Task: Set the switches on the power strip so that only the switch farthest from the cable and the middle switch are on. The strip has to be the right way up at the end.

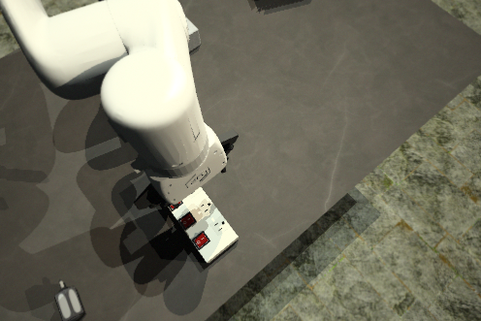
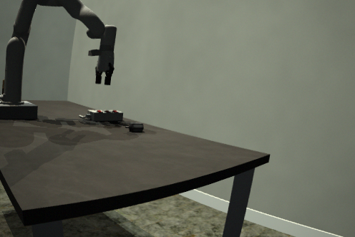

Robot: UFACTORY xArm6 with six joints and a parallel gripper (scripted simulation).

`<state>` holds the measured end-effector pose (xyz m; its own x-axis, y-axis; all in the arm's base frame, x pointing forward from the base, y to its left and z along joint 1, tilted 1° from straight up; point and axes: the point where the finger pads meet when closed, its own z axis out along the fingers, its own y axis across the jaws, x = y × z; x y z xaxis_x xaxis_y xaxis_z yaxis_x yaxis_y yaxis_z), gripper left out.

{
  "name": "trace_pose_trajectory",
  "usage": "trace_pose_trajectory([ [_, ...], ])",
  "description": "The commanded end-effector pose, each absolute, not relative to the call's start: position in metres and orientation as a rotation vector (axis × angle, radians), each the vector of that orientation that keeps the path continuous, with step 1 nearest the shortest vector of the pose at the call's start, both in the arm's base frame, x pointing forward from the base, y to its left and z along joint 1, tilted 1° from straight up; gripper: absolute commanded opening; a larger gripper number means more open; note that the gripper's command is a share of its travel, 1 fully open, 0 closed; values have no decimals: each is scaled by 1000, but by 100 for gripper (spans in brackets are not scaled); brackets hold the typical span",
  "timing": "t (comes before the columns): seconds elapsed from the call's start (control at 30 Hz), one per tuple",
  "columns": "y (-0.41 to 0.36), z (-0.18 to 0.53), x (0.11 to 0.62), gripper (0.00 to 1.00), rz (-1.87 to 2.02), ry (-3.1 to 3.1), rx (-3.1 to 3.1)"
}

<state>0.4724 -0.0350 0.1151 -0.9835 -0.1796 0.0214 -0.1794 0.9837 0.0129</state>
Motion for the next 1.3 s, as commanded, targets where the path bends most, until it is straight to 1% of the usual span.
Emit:
trace_pose_trajectory([
  [0.0, -35, 117, 473, 100, -18, -3112, 290],
  [0.33, -35, 116, 474, 100, -18, -3112, 290],
  [0.4, -43, 103, 478, 100, -18, -3113, 285],
  [0.5, -66, 65, 487, 100, -19, -3114, 270],
  [0.63, -74, 51, 489, 100, -19, -3115, 265],
  [0.67, -74, 51, 489, 0, -19, -3115, 265],
  [1.27, -74, 51, 489, 0, -19, -3115, 265],
])
